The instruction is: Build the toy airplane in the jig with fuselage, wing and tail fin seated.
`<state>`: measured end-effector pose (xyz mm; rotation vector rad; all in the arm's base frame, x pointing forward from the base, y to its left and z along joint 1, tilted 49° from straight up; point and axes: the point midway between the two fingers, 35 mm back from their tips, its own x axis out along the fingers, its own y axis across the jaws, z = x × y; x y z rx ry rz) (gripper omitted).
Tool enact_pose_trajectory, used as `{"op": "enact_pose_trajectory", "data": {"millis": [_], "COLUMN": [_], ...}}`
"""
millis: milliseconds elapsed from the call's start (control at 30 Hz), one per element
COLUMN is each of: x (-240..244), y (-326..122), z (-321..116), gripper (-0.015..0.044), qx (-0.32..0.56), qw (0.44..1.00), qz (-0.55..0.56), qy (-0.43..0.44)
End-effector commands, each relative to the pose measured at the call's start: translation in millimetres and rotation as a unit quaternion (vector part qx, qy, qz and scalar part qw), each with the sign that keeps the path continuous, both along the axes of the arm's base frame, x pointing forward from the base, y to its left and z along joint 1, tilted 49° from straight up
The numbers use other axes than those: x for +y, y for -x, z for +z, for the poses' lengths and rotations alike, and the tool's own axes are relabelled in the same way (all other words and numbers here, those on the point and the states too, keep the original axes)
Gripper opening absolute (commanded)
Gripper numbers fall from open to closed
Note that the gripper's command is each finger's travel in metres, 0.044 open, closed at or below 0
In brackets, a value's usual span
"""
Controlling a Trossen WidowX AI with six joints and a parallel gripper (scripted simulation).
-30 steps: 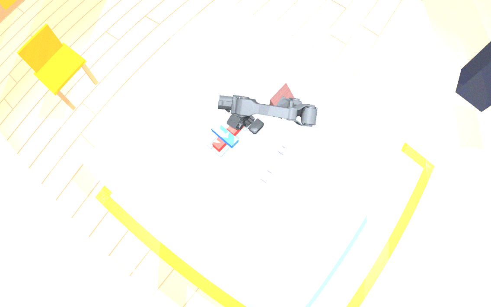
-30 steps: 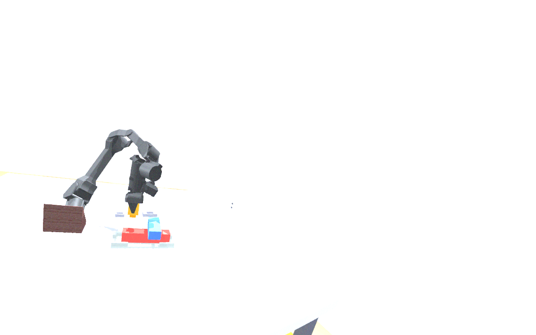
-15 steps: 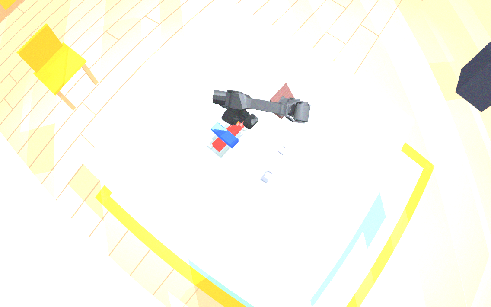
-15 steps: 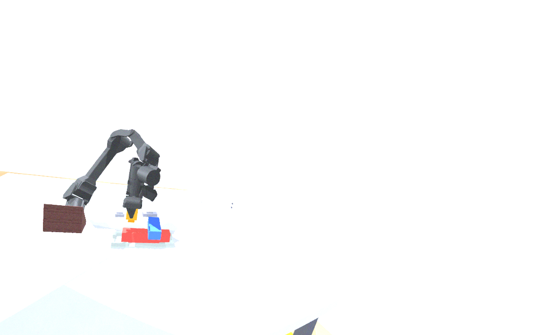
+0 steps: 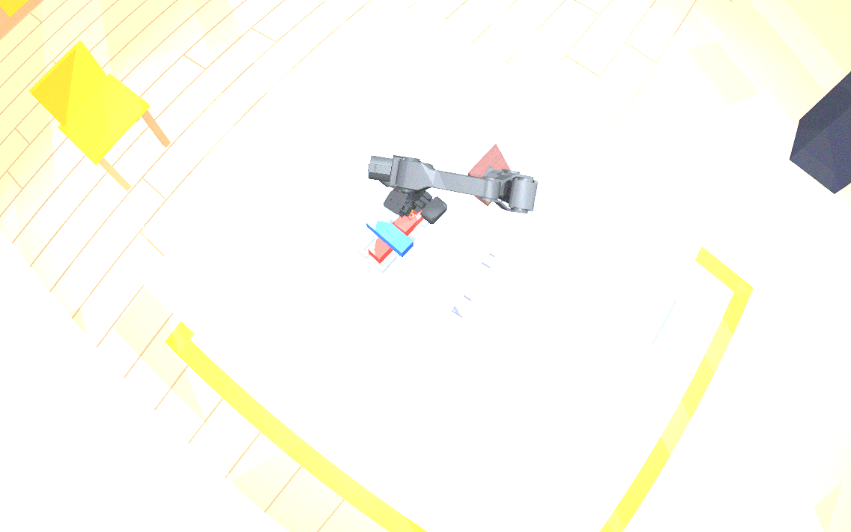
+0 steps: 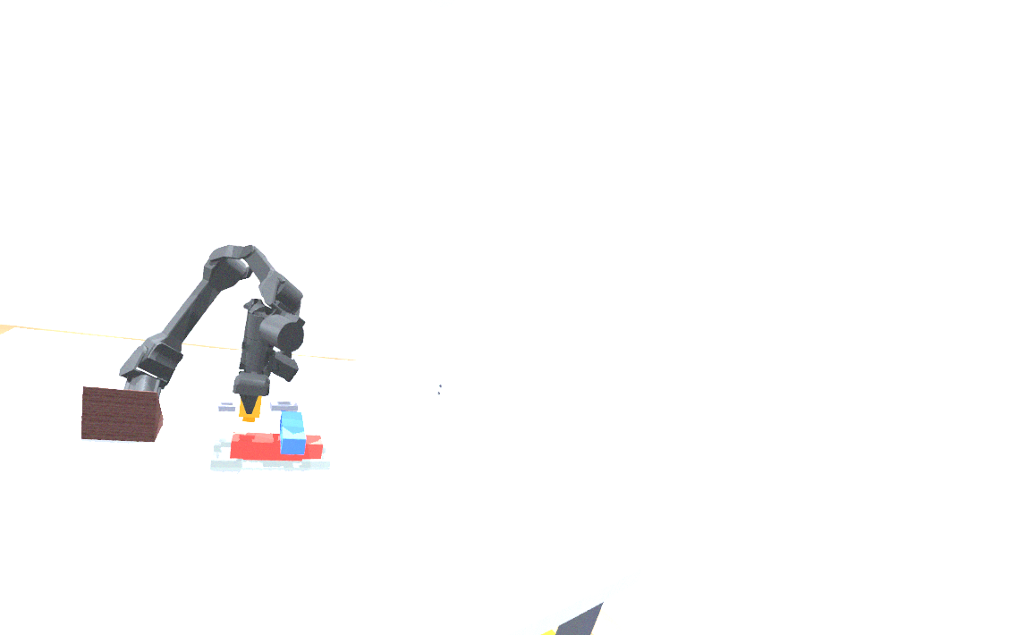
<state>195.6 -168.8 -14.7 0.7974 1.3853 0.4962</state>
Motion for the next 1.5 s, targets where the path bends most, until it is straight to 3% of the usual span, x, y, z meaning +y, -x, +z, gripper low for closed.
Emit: {"op": "enact_pose_trajectory", "data": {"millis": [0, 1067, 1300, 1400, 1467], "x": [-0.9, 28.2, 26.6, 26.6, 26.6], "y": [0.3, -5.6, -5.8, -5.8, -5.8], "z": [-1.3, -28.0, -27.1, -27.1, -27.1], "gripper": [0.0065, 0.0065, 0.0000, 0.0000, 0.0053], "qx": [-0.001, -0.002, -0.003, -0.003, -0.003], "qw": [1.000, 1.000, 1.000, 1.000, 1.000], "qz": [0.002, 0.002, 0.004, 0.004, 0.004], "qy": [0.002, 0.002, 0.003, 0.003, 0.003]}}
